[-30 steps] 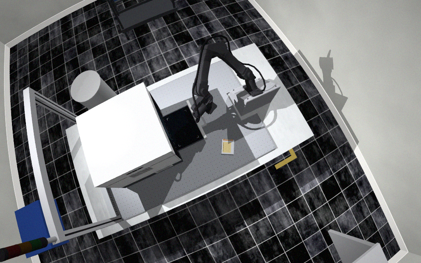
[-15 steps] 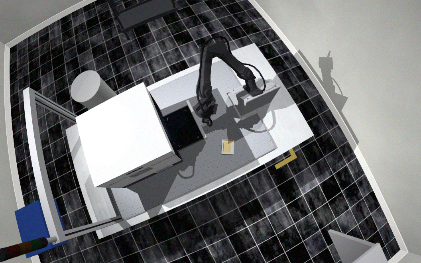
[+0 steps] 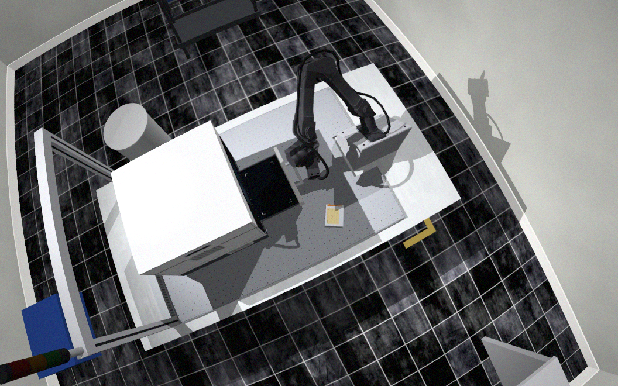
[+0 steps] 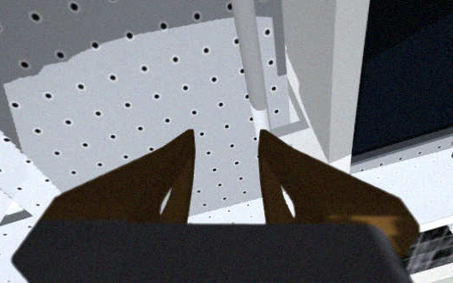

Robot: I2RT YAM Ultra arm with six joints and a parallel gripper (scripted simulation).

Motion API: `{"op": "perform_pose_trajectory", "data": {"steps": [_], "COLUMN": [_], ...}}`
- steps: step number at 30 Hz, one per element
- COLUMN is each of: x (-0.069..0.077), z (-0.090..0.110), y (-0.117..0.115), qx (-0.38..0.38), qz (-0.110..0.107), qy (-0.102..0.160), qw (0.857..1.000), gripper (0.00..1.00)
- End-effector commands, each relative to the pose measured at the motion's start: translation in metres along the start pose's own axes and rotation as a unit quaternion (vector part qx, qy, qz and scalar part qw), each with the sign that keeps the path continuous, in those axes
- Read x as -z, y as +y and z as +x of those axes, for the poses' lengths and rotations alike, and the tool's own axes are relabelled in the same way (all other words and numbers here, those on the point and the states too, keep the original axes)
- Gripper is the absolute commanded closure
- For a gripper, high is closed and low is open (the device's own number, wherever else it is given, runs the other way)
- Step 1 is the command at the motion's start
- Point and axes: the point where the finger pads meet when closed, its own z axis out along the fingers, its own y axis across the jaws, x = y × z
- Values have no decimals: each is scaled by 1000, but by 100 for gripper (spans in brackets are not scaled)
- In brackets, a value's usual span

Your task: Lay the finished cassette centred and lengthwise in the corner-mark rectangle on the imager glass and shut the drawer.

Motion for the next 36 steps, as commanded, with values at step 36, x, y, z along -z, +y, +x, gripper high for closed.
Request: {"op": "perform_pose_trajectory", "data": {"steps": [36], "x": [12], "z": [-5], "y": [-20], "qx": [100], "qz": [53], "qy": [-42], "qw": [993], "gripper": [65]}}
